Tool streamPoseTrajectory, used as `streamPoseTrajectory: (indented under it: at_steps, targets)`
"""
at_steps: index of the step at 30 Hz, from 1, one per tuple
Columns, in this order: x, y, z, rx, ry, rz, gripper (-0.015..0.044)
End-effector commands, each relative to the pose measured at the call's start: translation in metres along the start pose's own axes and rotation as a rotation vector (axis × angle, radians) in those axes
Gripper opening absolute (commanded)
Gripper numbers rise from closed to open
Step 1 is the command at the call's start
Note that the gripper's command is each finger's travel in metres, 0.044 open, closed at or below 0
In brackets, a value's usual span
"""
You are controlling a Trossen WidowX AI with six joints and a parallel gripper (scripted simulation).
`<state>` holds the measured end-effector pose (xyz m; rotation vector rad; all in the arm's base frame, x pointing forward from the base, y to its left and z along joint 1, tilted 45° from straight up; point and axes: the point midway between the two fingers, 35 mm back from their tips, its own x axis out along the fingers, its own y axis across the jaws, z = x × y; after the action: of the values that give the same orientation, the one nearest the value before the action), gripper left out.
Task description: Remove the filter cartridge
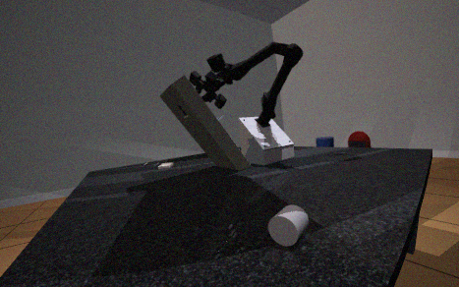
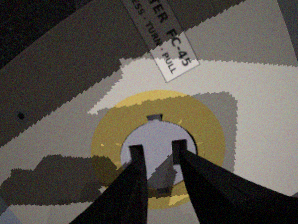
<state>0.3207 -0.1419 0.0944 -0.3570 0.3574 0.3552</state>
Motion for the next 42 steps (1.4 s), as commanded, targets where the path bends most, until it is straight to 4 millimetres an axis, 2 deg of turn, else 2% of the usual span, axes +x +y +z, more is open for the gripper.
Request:
streamPoseTrajectory:
  at_steps: [1,42]
  targets:
    - [0.0016,0.0022,-0.0027,0.01,0.006,-0.001,0.0094]
    - [0.0016,-0.0011,-0.001,0.01,0.006,-0.002,0.0094]
